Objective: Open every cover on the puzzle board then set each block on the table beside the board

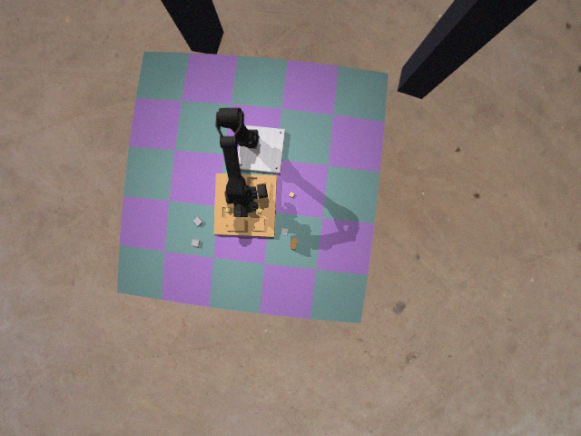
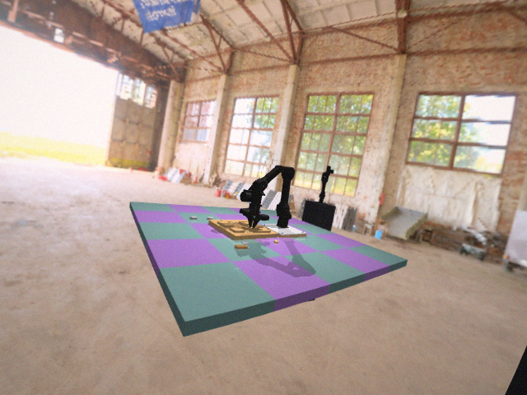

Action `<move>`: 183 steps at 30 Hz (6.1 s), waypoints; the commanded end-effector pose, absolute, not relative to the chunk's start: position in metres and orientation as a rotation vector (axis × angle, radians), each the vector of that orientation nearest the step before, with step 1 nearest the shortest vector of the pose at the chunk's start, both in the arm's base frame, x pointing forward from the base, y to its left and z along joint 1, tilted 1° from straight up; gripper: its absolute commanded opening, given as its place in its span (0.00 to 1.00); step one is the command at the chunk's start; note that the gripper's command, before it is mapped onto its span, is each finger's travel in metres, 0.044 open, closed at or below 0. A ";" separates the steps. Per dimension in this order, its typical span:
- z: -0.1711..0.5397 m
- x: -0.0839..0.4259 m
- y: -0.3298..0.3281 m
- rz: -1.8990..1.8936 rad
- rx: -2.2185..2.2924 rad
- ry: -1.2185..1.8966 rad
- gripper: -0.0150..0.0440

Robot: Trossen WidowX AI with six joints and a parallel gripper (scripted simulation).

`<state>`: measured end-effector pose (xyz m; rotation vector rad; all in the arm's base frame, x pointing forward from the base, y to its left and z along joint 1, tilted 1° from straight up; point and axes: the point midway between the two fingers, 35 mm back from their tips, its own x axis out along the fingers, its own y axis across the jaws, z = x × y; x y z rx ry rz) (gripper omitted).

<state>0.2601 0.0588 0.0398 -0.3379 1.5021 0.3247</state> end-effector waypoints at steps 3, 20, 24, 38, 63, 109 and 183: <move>0.047 0.261 0.059 0.325 -0.338 1.499 0.39; 0.069 0.260 0.059 0.327 -0.338 1.502 0.39; 0.074 0.259 0.059 0.327 -0.339 1.503 0.39; 0.096 0.258 0.059 0.328 -0.339 1.504 0.39; 0.133 0.250 0.090 0.331 -0.336 1.505 0.39; 0.132 0.151 0.237 0.342 -0.325 1.511 0.39; 0.024 0.146 0.244 0.343 -0.325 1.511 0.39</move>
